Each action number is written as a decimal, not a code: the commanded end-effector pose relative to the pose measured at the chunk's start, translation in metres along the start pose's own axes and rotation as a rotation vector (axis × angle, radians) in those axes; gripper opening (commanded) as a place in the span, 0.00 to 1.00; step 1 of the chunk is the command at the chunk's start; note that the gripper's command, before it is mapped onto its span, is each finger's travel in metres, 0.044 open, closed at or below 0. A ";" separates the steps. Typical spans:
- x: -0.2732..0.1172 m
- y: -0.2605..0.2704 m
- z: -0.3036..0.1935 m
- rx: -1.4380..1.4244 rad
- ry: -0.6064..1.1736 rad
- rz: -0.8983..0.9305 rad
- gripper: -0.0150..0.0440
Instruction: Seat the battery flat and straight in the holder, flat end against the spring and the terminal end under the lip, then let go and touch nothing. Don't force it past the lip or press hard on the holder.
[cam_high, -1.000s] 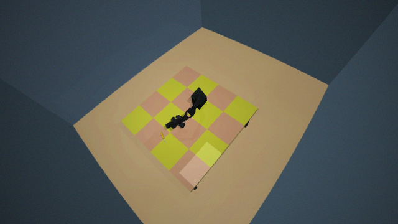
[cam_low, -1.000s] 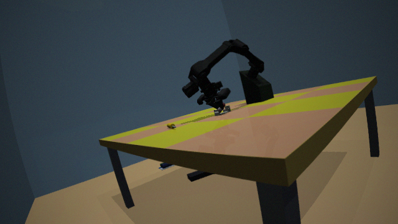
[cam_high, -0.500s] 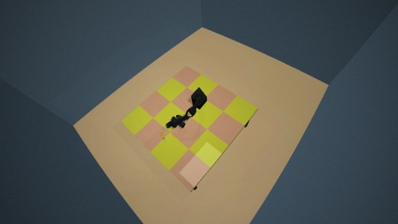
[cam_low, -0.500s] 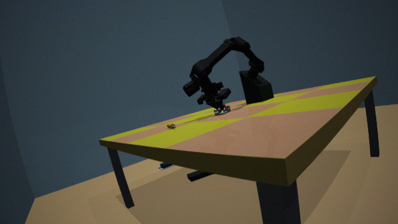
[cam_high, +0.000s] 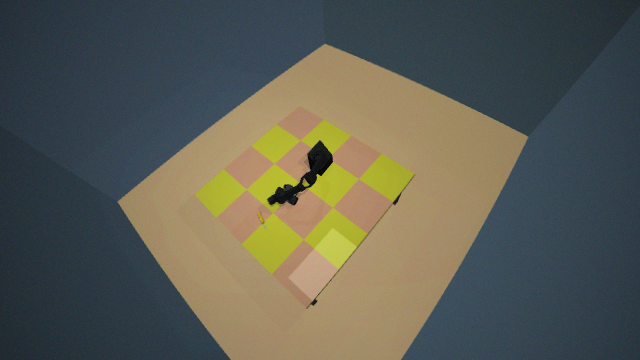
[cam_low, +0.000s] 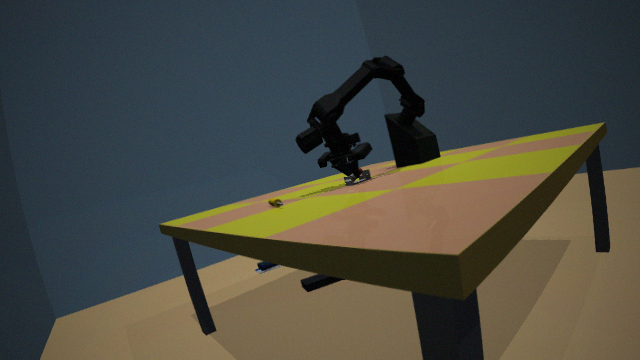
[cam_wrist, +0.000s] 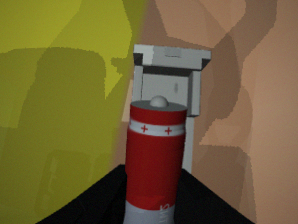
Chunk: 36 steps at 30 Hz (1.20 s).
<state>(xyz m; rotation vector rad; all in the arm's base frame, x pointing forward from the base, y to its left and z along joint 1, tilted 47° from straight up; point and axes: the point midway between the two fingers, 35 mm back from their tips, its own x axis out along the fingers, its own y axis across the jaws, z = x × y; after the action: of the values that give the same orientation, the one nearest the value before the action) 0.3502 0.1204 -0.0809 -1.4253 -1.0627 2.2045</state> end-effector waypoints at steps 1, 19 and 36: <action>0.000 0.002 -0.007 -0.010 0.040 0.005 0.37; 0.002 0.002 -0.006 -0.005 0.101 0.010 0.37; 0.004 0.001 -0.003 -0.002 0.155 0.013 0.37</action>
<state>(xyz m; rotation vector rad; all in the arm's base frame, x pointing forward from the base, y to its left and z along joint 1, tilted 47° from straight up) 0.3470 0.1220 -0.0848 -1.5537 -1.0005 2.0933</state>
